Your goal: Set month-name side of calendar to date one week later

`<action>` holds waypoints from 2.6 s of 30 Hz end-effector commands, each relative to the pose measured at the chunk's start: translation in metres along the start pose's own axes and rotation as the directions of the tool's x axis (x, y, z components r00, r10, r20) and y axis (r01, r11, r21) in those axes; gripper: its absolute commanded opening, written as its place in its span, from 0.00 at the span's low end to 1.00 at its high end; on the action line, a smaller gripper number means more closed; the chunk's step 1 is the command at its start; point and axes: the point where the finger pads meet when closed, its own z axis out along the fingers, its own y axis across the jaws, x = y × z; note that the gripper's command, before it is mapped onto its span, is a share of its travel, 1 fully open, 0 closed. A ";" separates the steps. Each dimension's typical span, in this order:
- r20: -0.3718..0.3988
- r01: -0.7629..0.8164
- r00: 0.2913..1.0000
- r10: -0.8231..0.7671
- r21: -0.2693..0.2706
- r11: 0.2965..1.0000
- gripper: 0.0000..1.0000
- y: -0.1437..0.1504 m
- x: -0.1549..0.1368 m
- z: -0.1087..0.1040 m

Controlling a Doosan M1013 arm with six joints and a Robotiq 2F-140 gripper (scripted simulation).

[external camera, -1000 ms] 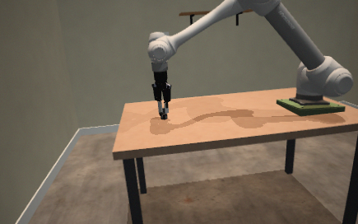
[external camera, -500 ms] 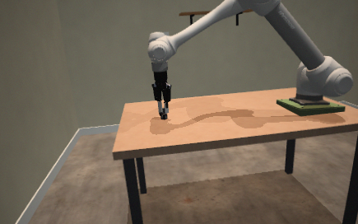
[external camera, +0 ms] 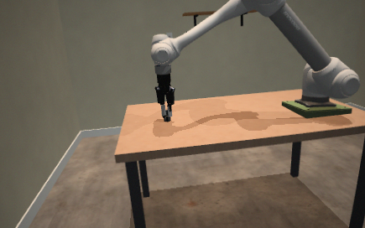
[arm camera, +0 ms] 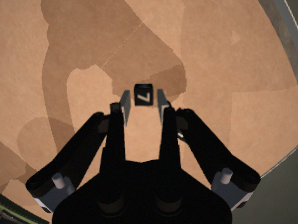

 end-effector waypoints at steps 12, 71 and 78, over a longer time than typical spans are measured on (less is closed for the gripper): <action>0.000 0.000 1.000 0.000 0.000 1.000 0.35 0.000 0.000 0.017; 0.000 0.000 1.000 0.000 0.000 1.000 0.24 0.000 0.000 0.020; 0.000 0.000 1.000 0.000 0.000 1.000 0.24 0.000 0.000 0.020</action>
